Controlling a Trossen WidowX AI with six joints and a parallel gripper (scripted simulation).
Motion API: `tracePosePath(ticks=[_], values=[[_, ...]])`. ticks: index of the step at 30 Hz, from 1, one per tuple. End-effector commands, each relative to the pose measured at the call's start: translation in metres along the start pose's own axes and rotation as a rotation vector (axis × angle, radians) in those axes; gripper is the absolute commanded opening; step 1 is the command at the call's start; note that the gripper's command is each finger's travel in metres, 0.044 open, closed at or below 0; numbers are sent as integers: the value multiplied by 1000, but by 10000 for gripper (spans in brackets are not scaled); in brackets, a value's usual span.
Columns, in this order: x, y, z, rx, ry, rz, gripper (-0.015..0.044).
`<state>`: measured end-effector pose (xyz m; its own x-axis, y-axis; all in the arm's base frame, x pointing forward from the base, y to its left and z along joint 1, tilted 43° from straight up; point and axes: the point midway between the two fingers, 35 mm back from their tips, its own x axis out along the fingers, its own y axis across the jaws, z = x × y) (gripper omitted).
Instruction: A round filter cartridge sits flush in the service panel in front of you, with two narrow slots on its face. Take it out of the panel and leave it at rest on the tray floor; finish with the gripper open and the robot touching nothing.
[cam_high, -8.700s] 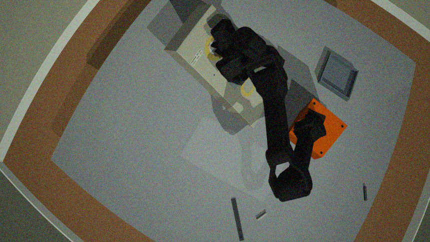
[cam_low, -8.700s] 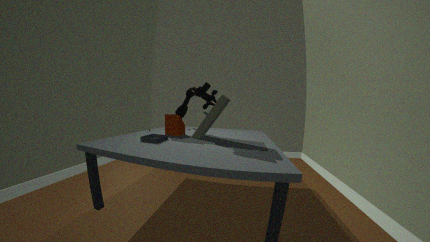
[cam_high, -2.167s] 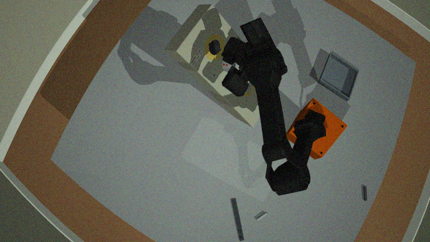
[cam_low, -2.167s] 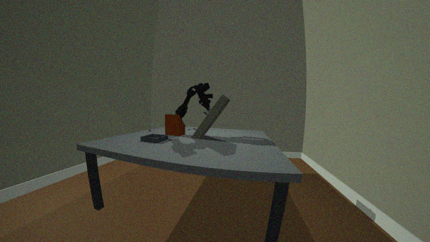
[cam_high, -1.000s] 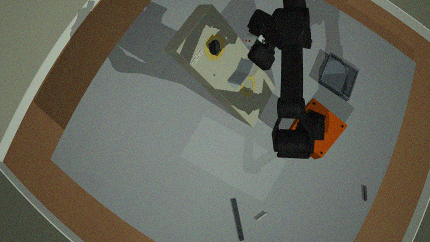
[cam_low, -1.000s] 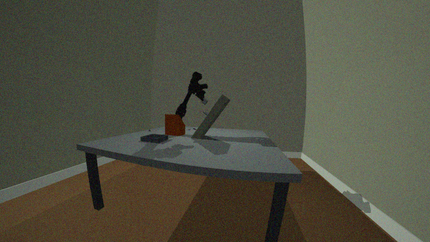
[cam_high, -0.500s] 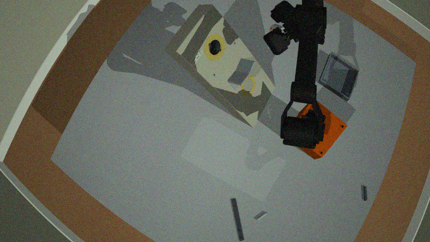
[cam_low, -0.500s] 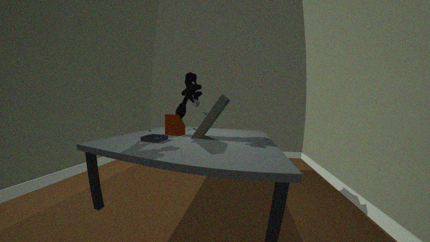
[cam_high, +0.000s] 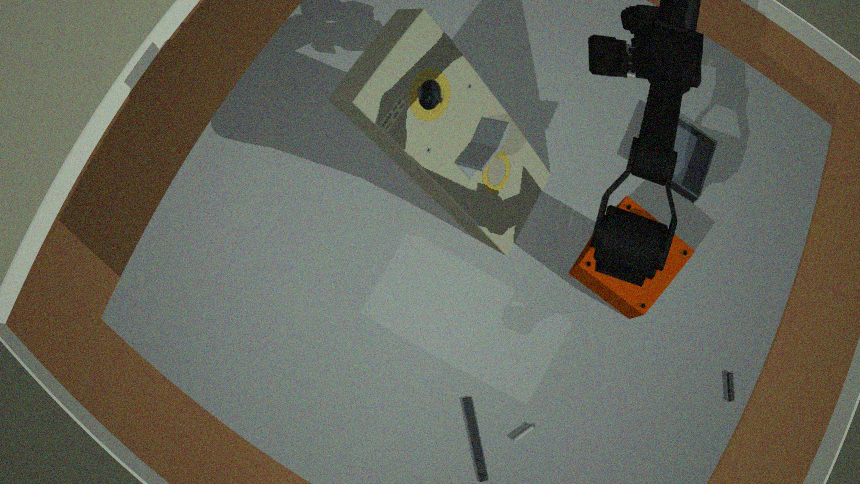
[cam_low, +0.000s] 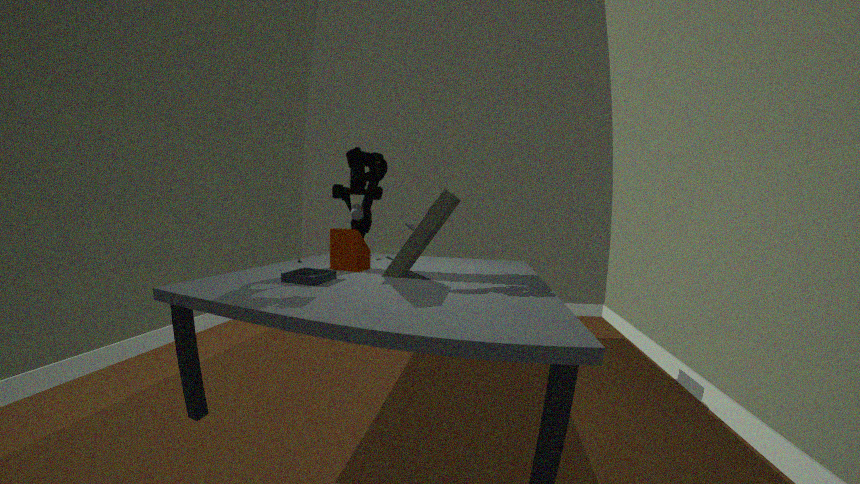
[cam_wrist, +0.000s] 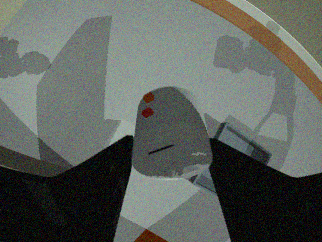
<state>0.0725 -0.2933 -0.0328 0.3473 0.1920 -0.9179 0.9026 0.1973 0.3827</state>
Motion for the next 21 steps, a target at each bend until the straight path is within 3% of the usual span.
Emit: tracePosePath(ticks=[1, 9, 21], values=[[5, -16, 1, 86, -16, -40, 0], [11, -28, -3, 117, -18, -59, 0], [63, -121, -57, 402, -24, -228, 0]])
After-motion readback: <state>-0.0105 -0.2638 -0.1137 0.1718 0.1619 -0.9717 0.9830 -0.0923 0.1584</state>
